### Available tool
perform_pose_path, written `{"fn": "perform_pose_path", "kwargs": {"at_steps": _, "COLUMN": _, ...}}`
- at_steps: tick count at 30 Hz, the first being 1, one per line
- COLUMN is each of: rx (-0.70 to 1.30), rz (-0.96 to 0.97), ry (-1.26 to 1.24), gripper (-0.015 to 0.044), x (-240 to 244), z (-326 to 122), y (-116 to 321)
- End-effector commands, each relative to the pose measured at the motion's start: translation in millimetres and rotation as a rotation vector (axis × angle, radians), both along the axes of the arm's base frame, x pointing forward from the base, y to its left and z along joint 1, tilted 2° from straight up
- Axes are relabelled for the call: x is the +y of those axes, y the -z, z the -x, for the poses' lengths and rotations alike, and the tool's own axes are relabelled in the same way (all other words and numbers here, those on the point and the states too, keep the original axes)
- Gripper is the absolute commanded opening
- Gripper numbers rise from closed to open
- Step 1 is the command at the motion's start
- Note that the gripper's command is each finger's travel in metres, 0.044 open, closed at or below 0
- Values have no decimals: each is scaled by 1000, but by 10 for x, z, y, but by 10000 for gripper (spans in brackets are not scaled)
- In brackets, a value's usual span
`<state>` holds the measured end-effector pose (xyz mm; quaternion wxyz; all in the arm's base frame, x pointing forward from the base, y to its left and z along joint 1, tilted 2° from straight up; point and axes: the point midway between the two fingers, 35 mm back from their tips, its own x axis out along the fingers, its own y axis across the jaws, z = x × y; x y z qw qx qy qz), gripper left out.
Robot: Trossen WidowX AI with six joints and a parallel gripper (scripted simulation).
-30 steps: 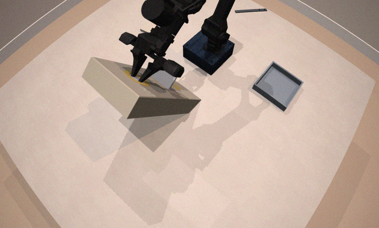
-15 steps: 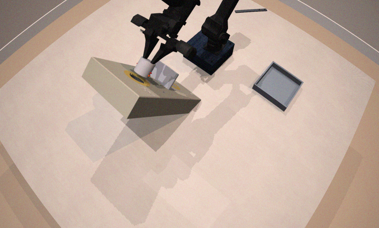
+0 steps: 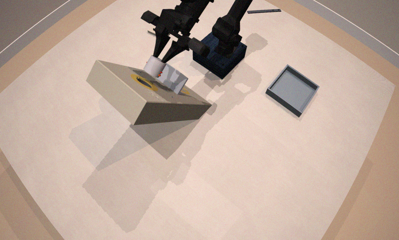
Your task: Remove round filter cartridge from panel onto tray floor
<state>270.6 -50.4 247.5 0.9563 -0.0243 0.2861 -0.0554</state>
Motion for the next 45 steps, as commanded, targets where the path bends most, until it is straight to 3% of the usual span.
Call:
{"fn": "perform_pose_path", "kwargs": {"at_steps": 1, "rx": -5, "rz": -5, "ry": 1, "gripper": 0, "x": 16, "z": 57, "y": 81}}
{"fn": "perform_pose_path", "kwargs": {"at_steps": 20, "rx": -3, "rz": -6, "ry": 1, "gripper": 0, "x": 72, "z": 317, "y": 654}}
{"fn": "perform_pose_path", "kwargs": {"at_steps": 24, "rx": 7, "rz": -2, "ry": 1, "gripper": 105, "x": 61, "z": 285, "y": 597}}
{"fn": "perform_pose_path", "kwargs": {"at_steps": 35, "rx": -3, "rz": -6, "ry": 1, "gripper": 109, "x": 72, "z": 318, "y": 660}}
{"fn": "perform_pose_path", "kwargs": {"at_steps": 45, "rx": -6, "rz": -5, "ry": 1, "gripper": 109, "x": 1, "z": -15, "y": -45}}
